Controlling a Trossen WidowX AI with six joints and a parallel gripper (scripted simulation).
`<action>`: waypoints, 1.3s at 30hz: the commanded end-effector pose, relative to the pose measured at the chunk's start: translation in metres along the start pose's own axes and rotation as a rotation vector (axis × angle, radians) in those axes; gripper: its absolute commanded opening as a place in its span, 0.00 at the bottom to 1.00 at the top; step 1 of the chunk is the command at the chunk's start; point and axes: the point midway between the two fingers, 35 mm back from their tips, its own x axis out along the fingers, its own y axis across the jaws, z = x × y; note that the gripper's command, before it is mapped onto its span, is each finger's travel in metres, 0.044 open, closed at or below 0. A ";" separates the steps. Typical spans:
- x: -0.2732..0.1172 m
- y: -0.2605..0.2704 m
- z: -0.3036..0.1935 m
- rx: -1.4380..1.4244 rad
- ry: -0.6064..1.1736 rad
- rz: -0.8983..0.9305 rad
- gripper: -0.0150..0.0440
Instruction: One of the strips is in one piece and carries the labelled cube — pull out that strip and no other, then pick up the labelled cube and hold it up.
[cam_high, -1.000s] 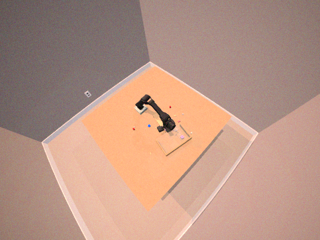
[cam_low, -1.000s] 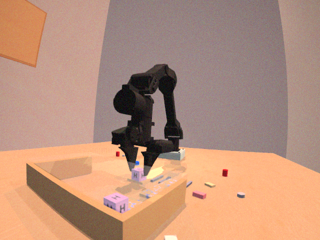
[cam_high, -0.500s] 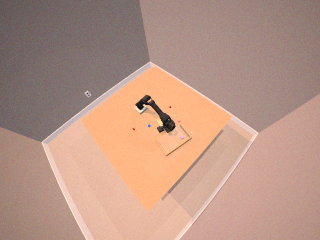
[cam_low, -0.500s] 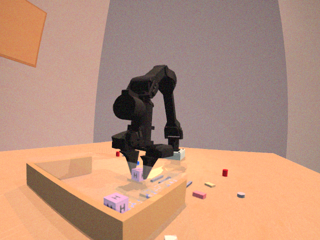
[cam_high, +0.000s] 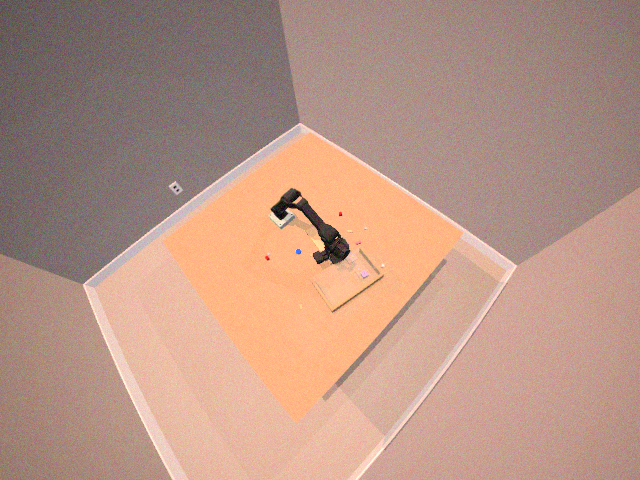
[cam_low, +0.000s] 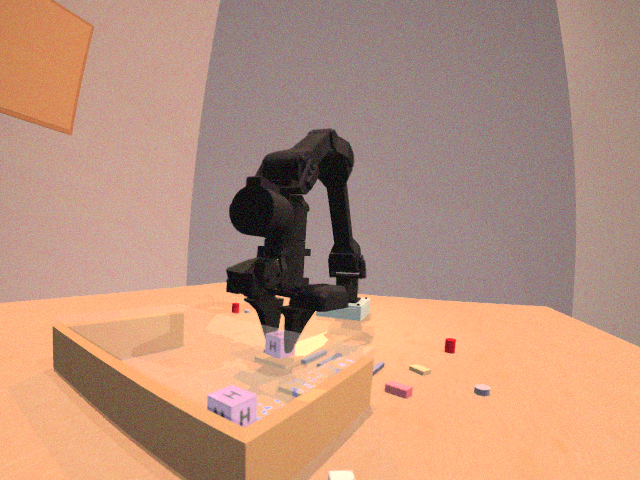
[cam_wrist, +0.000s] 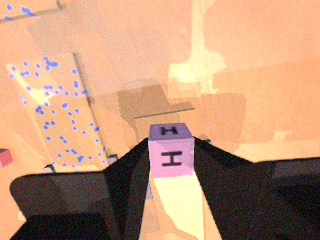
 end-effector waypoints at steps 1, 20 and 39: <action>-0.011 -0.004 -0.012 -0.002 0.003 0.000 0.25; -0.037 -0.023 -0.065 -0.005 0.012 0.000 0.25; -0.063 -0.037 -0.105 -0.005 0.015 -0.001 0.25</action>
